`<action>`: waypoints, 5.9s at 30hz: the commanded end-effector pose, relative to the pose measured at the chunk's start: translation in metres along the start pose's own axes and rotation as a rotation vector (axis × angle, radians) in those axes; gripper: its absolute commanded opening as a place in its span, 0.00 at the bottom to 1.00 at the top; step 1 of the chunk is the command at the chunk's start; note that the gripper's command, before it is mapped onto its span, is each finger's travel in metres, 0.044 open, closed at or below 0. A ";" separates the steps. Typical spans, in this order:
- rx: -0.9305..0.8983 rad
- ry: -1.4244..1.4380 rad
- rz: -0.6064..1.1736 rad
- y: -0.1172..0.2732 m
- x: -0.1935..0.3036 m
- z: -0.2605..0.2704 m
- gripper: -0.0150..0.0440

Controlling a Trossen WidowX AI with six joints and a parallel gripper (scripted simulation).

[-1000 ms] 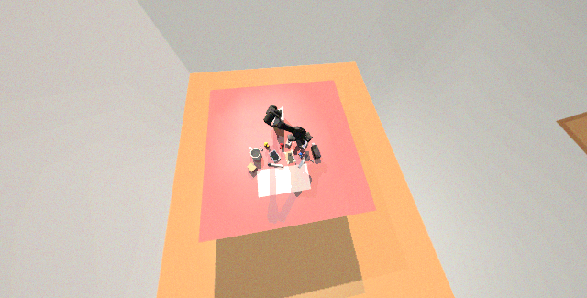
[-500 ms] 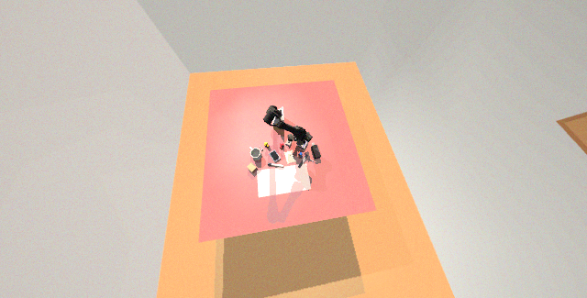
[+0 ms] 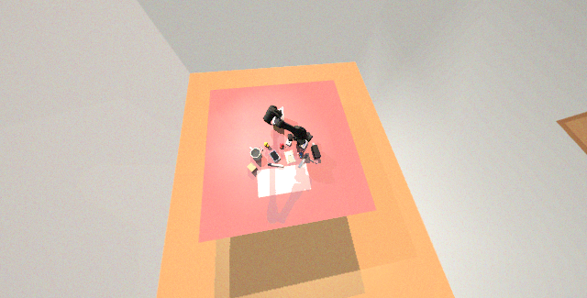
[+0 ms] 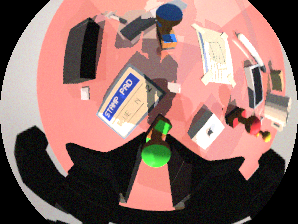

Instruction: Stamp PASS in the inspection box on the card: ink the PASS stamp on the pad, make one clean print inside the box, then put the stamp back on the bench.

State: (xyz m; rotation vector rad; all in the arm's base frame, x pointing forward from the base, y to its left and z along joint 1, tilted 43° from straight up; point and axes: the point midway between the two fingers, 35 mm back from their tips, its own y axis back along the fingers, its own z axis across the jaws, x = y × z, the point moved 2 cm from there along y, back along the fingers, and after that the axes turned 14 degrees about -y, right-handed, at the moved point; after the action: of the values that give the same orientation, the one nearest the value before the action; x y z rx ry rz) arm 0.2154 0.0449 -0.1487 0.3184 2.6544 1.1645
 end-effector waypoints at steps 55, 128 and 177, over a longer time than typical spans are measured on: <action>-0.004 -0.002 0.002 0.029 0.000 0.002 0.25; -0.040 0.007 0.001 0.067 -0.076 -0.050 0.25; 0.012 -0.007 -0.004 0.047 -0.159 -0.188 0.25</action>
State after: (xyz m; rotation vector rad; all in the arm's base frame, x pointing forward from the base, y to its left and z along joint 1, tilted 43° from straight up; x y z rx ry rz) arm 0.3173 -0.0981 0.0308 0.3220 2.6511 1.1468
